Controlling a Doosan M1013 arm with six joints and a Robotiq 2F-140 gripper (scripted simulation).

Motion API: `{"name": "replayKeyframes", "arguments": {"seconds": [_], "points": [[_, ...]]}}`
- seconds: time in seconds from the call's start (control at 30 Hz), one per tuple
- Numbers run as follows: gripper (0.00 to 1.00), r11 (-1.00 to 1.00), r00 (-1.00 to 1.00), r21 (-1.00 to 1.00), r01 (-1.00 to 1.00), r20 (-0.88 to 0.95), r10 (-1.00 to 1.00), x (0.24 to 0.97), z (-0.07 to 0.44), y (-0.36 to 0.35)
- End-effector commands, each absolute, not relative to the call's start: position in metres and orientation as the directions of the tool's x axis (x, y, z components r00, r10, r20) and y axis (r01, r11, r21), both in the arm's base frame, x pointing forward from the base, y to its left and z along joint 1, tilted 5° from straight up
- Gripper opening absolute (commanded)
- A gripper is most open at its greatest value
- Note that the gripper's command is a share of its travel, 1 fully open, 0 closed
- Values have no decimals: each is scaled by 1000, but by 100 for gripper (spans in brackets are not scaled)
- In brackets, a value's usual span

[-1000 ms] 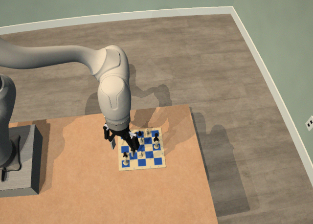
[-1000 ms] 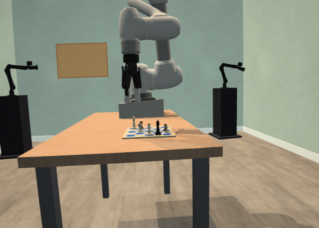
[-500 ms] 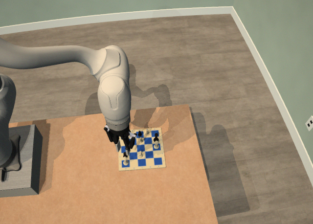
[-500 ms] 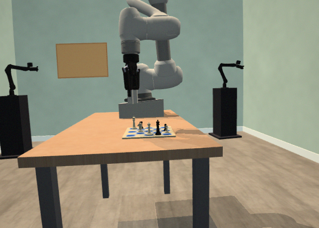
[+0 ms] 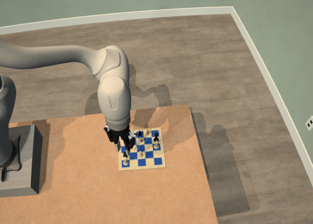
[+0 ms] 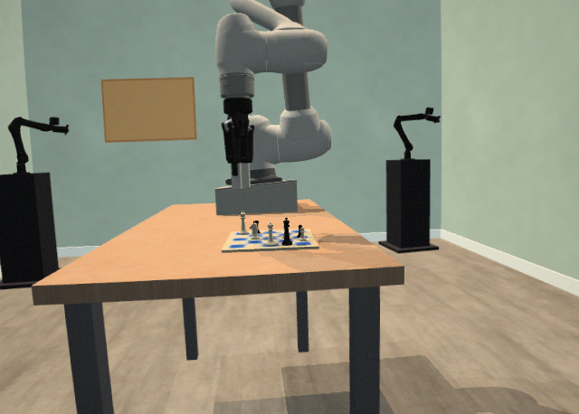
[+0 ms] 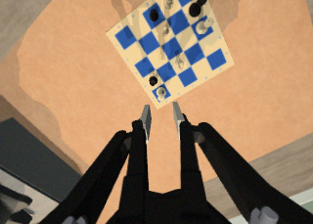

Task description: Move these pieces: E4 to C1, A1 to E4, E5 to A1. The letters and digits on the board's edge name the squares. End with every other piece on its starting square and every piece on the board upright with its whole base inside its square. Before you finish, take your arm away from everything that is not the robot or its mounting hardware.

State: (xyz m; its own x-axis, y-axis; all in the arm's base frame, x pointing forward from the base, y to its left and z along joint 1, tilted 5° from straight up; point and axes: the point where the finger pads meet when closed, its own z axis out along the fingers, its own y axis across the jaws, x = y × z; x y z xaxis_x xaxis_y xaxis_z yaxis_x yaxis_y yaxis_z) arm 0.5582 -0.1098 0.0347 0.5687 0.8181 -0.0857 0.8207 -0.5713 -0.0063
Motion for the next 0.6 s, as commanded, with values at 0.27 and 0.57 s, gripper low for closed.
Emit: {"name": "replayKeyframes", "arguments": {"seconds": [0.27,0.57], "points": [[25,-571,569,-6,821,-86,818,558,32,-110],[25,-572,569,-6,821,-86,818,558,23,-110]]}}
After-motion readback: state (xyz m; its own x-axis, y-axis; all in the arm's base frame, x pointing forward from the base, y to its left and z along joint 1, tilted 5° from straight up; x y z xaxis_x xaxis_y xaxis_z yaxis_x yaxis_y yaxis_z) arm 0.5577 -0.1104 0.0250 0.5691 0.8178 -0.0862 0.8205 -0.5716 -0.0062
